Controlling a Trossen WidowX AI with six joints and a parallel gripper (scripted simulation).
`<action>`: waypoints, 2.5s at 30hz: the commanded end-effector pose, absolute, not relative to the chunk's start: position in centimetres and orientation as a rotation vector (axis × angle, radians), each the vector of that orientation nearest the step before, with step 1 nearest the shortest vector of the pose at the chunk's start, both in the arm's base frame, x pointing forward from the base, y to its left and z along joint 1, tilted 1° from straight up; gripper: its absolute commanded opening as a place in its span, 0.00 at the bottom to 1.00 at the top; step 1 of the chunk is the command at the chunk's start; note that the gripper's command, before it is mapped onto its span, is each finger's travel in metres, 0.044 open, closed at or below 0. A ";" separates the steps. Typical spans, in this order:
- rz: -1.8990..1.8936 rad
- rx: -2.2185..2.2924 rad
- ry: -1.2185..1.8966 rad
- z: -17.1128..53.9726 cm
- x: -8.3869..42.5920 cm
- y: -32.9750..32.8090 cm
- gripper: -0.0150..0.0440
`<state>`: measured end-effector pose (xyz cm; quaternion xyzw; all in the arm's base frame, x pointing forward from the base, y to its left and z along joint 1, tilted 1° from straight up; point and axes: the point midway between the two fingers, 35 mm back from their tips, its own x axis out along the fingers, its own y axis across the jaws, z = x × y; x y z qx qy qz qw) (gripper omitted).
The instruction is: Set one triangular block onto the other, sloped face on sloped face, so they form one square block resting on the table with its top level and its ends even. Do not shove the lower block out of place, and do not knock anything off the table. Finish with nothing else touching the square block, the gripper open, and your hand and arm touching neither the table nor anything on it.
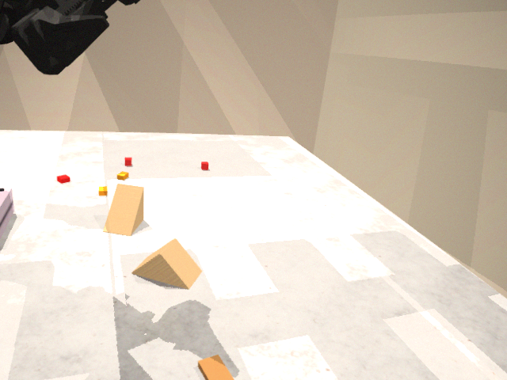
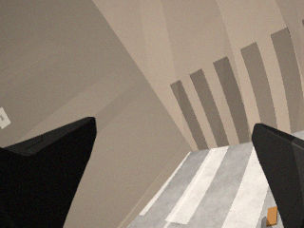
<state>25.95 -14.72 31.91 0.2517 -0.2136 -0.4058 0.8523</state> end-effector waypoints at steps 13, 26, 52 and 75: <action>-0.495 -1.028 0.624 19.3 29.1 -13.3 1.00; 0.020 -1.723 0.900 13.7 28.6 -12.2 1.00; 1.035 -2.596 0.789 6.7 26.1 -10.1 1.00; 1.032 -2.597 0.789 4.7 28.9 -11.2 1.00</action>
